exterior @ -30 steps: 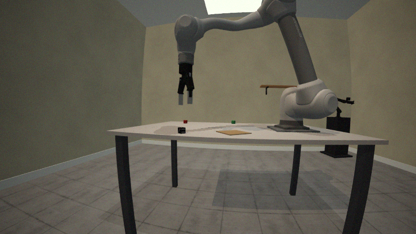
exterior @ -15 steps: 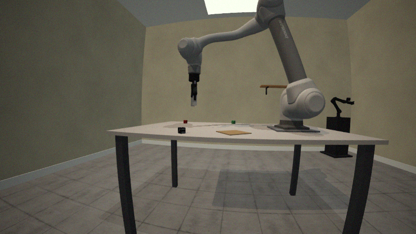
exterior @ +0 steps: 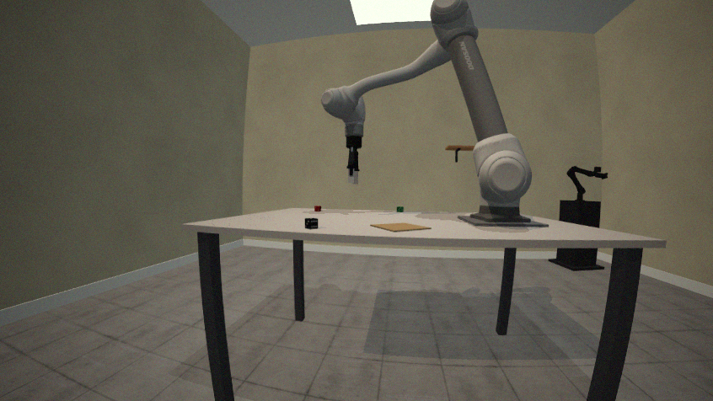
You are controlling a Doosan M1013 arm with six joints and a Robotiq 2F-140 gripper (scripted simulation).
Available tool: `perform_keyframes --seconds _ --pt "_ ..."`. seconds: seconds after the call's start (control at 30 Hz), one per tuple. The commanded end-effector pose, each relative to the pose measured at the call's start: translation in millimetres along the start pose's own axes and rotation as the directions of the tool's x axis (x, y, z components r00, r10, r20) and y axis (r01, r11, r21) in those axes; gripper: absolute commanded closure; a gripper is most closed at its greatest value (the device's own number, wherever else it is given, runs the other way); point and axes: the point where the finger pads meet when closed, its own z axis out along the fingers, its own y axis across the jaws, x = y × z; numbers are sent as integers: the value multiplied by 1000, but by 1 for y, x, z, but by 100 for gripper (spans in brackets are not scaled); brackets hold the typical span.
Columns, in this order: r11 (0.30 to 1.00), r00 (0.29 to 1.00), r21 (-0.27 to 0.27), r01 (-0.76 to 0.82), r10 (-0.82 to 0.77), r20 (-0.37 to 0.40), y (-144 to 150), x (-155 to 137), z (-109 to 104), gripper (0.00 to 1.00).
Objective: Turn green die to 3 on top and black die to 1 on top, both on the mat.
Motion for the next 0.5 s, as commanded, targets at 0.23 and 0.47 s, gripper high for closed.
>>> perform_keyframes --seconds 0.23,0.47 --pt "964 964 -1 -267 267 0 -139 96 2 0" --pt "922 922 -1 -387 387 0 -193 153 3 0"
